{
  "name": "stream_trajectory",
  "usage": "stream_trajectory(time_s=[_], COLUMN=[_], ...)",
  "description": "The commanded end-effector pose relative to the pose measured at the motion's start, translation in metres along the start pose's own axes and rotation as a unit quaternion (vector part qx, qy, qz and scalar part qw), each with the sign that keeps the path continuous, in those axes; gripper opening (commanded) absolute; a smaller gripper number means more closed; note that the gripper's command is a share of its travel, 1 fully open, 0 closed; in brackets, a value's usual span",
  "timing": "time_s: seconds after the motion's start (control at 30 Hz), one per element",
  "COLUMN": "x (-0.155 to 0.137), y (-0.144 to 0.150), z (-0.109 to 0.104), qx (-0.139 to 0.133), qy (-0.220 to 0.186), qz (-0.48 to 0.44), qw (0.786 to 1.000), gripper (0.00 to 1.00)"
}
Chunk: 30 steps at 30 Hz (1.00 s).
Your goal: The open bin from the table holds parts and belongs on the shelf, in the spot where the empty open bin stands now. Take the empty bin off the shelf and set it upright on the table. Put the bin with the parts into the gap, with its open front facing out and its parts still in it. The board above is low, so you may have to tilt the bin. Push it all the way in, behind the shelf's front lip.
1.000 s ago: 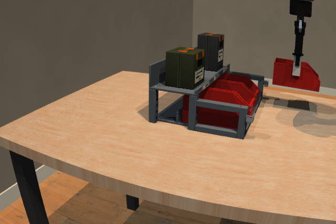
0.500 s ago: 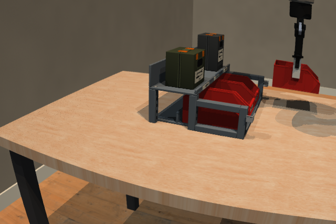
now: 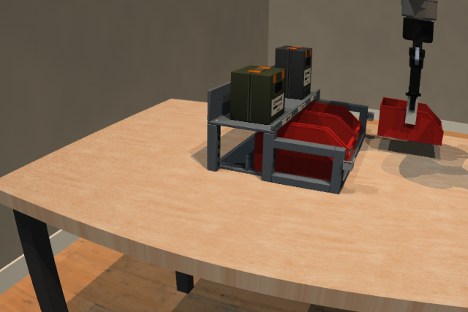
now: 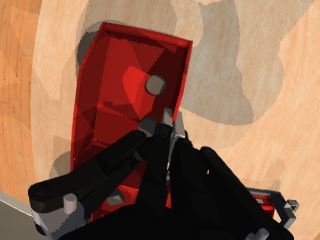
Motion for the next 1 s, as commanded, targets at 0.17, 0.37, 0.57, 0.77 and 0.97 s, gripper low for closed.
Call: stream_trajectory(time_s=[0.17, 0.37, 0.57, 0.77, 0.97], x=[0.0, 0.0, 0.0, 0.0, 0.0], y=[0.0, 0.0, 0.0, 0.0, 0.0], z=[0.019, 0.03, 0.032, 0.033, 0.033], qx=[0.0, 0.0, 0.0, 0.0, 0.0], qy=[0.0, 0.0, 0.0, 0.0, 0.0], qz=[0.0, 0.0, 0.0, 0.0, 0.0], qw=[1.0, 1.0, 1.0, 1.0, 1.0], gripper=[0.1, 0.1, 0.1, 0.1, 0.1])
Point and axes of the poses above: the point where the finger pads meet when closed, its own z axis out along the fingers, its own y axis across the jaws, x = y × z, the point moved 10 cm from there along -z, back along the fingers, and after that the axes turned 14 degrees about -z, right-handed, at the moved point
